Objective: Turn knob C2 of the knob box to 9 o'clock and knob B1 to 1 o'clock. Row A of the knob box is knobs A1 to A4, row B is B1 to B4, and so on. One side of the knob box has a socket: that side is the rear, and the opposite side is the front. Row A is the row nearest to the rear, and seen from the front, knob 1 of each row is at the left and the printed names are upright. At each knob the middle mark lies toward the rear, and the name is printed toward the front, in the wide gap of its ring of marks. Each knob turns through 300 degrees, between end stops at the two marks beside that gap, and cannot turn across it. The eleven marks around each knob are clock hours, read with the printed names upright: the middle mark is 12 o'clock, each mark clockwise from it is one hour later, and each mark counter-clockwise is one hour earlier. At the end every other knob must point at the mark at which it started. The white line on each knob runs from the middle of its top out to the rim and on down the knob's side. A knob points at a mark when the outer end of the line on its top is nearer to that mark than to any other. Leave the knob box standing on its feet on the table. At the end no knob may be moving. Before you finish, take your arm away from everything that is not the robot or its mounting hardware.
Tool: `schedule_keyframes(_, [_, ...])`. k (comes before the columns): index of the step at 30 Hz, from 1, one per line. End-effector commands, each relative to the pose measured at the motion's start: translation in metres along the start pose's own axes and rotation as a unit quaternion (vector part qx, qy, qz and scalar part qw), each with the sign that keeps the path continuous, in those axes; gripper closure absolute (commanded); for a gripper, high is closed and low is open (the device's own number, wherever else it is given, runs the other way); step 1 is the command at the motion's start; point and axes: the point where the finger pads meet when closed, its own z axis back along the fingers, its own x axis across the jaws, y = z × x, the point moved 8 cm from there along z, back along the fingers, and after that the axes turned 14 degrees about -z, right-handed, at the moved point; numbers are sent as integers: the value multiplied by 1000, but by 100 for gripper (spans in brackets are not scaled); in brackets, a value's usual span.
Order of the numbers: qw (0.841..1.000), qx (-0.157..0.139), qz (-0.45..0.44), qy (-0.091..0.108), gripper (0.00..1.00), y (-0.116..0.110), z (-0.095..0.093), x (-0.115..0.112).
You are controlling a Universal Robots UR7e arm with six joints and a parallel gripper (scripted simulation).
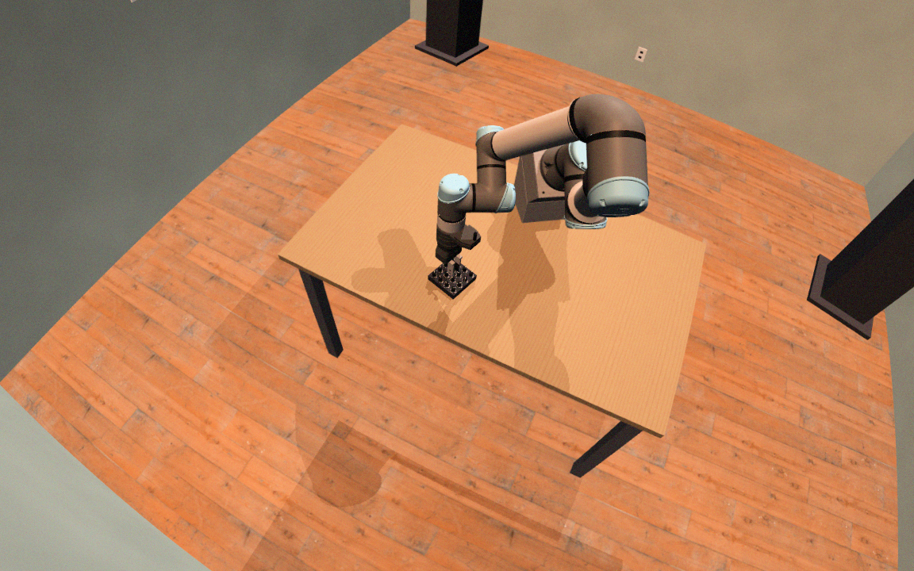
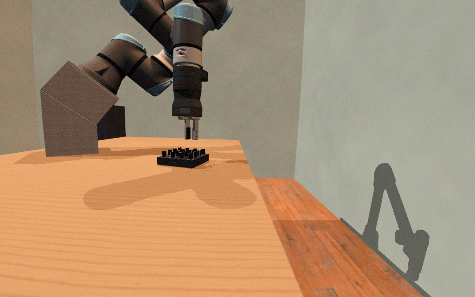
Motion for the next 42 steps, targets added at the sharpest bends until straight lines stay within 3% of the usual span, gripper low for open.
schedule_keyframes(1, [1000,0,-25,-1,54,1,1,1])
schedule_keyframes(11, [995,0,-98,-1,54,4,2,4])
schedule_keyframes(21, [979,0,-205,-1,54,7,4,8])
schedule_keyframes(28, [949,0,-315,-1,54,9,5,12])
schedule_keyframes(35, [910,0,-415,-1,54,10,7,15])
schedule_keyframes(37, [910,0,-415,-1,54,10,7,15])
schedule_keyframes(42, [869,0,-495,-1,54,10,8,17])
